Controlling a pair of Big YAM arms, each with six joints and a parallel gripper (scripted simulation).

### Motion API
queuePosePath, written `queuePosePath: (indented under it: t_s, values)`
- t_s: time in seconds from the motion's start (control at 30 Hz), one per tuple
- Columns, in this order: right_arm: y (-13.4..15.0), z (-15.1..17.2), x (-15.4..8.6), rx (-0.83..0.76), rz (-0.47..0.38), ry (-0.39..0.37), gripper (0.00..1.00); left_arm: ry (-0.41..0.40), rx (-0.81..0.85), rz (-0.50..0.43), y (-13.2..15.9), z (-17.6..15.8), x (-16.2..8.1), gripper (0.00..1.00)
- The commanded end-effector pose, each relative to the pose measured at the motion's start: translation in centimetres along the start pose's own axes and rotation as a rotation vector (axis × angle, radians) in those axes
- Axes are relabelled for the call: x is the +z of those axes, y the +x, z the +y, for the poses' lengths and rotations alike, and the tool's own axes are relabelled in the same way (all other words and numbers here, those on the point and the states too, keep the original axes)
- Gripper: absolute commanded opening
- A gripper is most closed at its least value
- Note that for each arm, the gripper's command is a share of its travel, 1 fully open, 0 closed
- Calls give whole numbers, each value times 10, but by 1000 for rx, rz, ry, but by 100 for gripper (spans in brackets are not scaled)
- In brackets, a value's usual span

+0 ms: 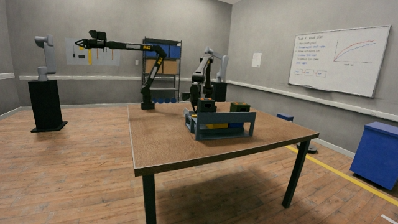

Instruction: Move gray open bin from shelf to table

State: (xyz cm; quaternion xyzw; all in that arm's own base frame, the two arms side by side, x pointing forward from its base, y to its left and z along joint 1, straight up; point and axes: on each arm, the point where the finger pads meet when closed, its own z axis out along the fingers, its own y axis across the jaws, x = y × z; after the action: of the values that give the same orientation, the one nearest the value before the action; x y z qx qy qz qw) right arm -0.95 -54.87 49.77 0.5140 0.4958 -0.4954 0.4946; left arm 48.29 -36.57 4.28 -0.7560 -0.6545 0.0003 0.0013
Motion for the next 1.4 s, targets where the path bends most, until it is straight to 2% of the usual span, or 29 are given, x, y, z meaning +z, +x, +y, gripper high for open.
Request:
queuePosePath:
  t_s: [0.0, 1.0, 1.03, 1.37]
  values:
    - [-3, -4, -4, -17, -20, 6, 100, -43, 2, -29, -9, 1, -33, 0]
    - [-3, -4, -4, -17, -20, 6, 100, -49, 3, -31, -9, 2, -30, 0]
    - [-3, -4, -4, -17, -20, 6, 100, -62, 3, -39, -12, 7, -36, 0]
    - [-3, -4, -4, -17, -20, 6, 100, -56, 3, -35, -11, 4, -28, 0]
